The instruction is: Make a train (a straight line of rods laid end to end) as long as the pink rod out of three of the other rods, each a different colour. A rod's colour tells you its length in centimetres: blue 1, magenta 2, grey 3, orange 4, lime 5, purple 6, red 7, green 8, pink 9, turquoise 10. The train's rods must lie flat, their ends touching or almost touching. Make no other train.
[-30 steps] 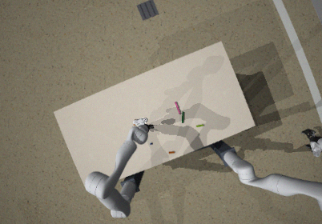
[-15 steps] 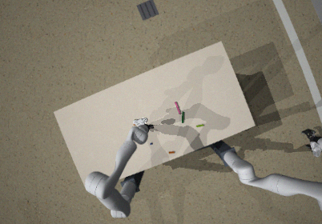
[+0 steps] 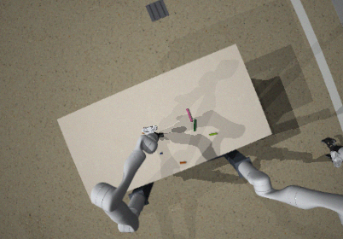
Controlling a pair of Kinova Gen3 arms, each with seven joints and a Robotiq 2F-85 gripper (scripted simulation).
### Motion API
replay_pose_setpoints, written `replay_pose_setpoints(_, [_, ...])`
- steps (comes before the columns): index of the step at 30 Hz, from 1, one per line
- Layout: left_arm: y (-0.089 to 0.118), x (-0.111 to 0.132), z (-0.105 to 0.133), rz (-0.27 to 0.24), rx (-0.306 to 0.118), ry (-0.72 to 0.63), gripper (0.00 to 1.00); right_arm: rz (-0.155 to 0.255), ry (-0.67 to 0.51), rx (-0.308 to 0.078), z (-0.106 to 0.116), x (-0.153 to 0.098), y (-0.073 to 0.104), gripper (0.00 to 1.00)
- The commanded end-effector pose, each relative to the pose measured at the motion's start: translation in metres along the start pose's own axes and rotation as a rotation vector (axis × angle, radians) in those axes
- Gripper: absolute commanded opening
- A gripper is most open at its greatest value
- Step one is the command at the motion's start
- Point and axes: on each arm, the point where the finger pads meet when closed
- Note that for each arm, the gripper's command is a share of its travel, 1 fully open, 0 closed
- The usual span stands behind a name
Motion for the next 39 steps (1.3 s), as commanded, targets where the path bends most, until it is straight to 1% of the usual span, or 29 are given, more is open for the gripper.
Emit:
replay_pose_setpoints(1, [-0.0019,0.0002,-0.0006,0.000,0.002,0.000,0.317,0.000,0.000,-0.002,0.0004,0.0001,0.0008,1.000])
replay_pose_setpoints(15, [-0.0105,0.0002,-0.0006,0.000,0.002,0.000,0.317,0.000,0.000,-0.002,0.0004,0.0001,0.0008,1.000])
replay_pose_setpoints(39, [-0.0110,0.0002,-0.0006,0.000,0.002,0.000,0.317,0.000,0.000,-0.002,0.0004,0.0001,0.0008,1.000])
Point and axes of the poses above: on each arm, the point where the finger pads meet when closed, its own y axis back along the fingers, its own x axis across the jaws, z = x × y, and after that the axes turned 7 degrees about -y, right-handed
